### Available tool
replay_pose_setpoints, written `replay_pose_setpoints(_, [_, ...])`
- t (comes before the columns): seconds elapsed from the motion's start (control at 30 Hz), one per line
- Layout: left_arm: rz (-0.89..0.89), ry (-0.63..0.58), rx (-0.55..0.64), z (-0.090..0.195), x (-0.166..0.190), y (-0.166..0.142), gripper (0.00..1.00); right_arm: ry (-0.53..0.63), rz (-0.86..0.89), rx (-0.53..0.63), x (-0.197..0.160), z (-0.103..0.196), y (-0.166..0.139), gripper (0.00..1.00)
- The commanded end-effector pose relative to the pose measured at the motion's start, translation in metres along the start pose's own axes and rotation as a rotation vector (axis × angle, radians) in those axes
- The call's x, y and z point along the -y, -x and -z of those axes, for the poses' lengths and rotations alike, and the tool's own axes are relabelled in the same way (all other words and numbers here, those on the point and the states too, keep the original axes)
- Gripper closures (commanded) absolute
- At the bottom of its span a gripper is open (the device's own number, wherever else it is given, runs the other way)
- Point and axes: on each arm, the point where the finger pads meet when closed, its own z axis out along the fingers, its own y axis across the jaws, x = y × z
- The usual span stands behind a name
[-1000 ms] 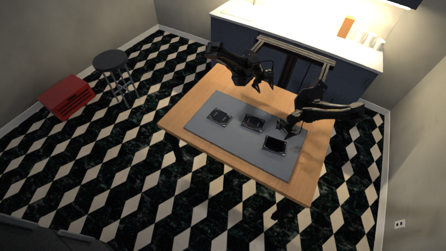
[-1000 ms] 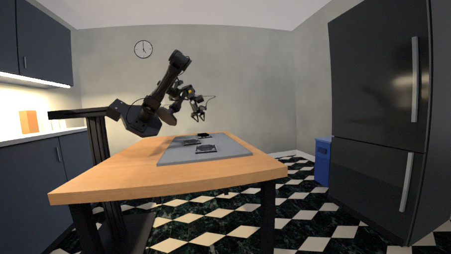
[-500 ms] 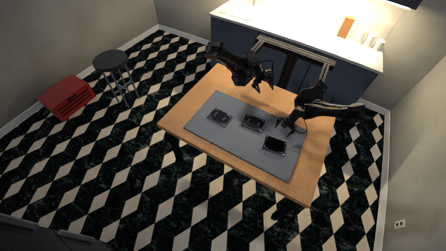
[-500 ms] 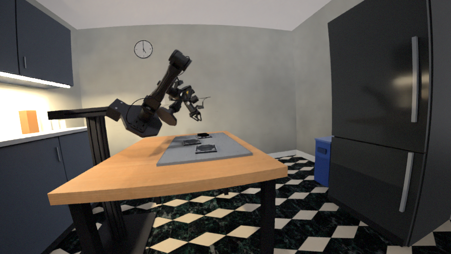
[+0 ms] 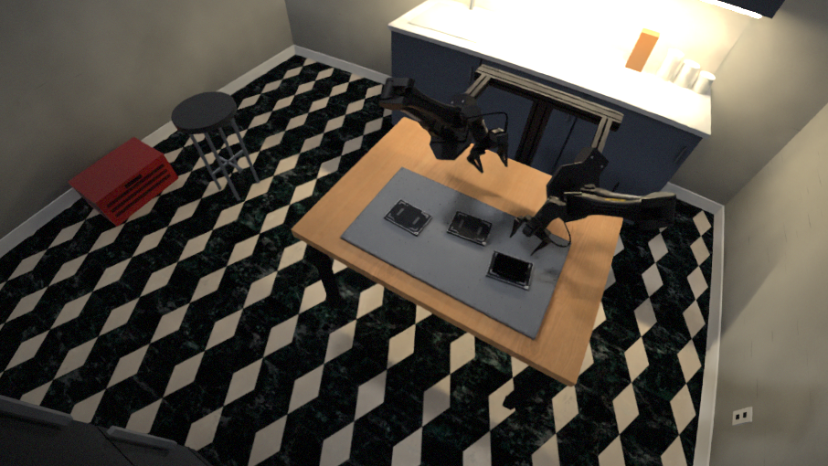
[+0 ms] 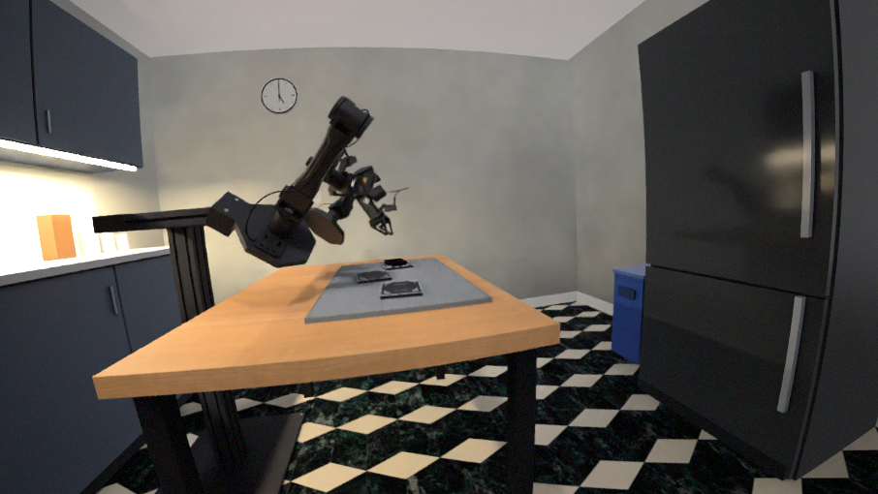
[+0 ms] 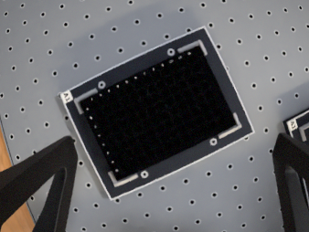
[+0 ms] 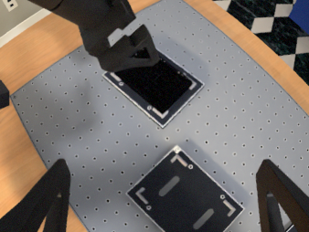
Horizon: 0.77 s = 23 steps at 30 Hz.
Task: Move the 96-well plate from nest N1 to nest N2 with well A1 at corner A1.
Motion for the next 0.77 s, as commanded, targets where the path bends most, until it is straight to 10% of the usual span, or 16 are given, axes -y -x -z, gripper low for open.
replay_pose_setpoints(0.0, [-0.019,-0.012,0.012,0.0033,0.0056,-0.0018,0.0,0.01,0.018,0.003,-0.0044,0.0017,-0.0018,0.0])
replay_pose_setpoints(0.73, [0.006,-0.005,0.02,0.0026,0.0026,0.004,0.0,0.01,0.018,0.003,-0.0044,0.0017,-0.0018,0.0])
